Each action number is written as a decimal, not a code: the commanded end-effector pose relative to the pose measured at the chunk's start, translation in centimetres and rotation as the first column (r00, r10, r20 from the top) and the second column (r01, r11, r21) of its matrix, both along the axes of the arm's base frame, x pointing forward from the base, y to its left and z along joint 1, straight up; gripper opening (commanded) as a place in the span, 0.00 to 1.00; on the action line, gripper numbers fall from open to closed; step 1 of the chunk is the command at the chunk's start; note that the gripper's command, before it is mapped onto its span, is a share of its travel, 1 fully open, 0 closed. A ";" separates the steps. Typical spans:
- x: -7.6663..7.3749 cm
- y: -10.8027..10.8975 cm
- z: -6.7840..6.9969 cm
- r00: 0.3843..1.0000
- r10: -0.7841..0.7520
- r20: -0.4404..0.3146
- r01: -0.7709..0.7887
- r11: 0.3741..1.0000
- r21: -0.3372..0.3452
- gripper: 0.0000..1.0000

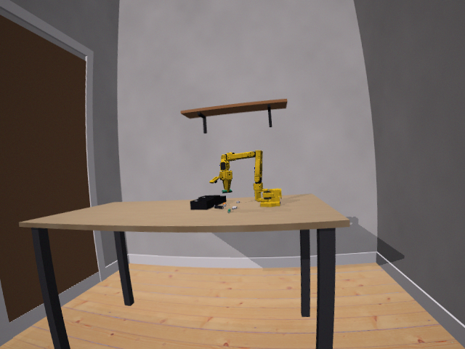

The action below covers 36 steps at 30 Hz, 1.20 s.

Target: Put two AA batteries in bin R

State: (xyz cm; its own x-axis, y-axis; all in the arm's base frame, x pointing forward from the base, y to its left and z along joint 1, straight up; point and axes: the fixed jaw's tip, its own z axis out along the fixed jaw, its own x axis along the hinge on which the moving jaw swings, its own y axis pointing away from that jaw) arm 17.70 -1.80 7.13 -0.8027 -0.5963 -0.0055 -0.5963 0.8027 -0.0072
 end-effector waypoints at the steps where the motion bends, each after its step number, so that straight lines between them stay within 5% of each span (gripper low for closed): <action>1: 1.2 -0.4 1.1 0.996 -0.063 0.056 0.064 0.998 -0.003 0.00; 36: 4.9 -2.1 1.9 0.915 -0.382 0.126 0.382 0.924 0.029 0.00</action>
